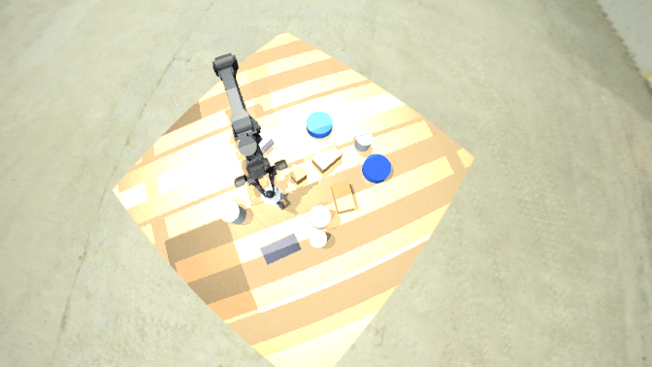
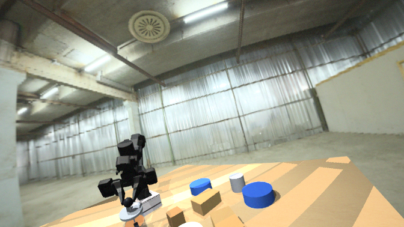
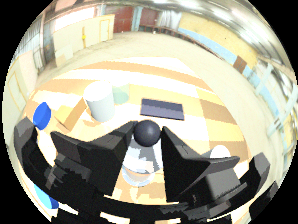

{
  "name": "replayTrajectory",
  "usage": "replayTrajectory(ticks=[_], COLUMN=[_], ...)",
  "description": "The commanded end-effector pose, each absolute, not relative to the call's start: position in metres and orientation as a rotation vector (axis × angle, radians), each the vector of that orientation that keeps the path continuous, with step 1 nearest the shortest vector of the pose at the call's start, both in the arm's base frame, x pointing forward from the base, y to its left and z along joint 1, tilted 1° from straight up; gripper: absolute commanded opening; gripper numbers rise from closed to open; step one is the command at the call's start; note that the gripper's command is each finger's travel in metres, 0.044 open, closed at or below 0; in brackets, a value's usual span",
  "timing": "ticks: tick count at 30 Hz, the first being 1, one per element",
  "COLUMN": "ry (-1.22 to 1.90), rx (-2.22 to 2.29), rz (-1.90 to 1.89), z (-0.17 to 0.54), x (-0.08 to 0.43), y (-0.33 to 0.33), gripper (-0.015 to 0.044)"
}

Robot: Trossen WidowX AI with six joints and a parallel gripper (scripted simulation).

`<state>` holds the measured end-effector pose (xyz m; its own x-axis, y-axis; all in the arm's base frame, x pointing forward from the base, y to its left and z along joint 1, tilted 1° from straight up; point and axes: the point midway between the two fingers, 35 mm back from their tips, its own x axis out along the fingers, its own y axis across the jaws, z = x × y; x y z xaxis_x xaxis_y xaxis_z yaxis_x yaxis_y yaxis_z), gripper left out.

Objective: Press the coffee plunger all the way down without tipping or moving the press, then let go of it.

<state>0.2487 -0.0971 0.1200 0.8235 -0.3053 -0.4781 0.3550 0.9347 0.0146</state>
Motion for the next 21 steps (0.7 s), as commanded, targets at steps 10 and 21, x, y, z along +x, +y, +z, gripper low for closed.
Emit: replayTrajectory(ticks=[10,21], ry=[0.493,0.497], rx=[0.105,0.112], rz=[-0.352,-0.355], z=[0.119,0.148], x=[0.248,0.24], y=[-0.097,-0.096], gripper=[0.035,0.044])
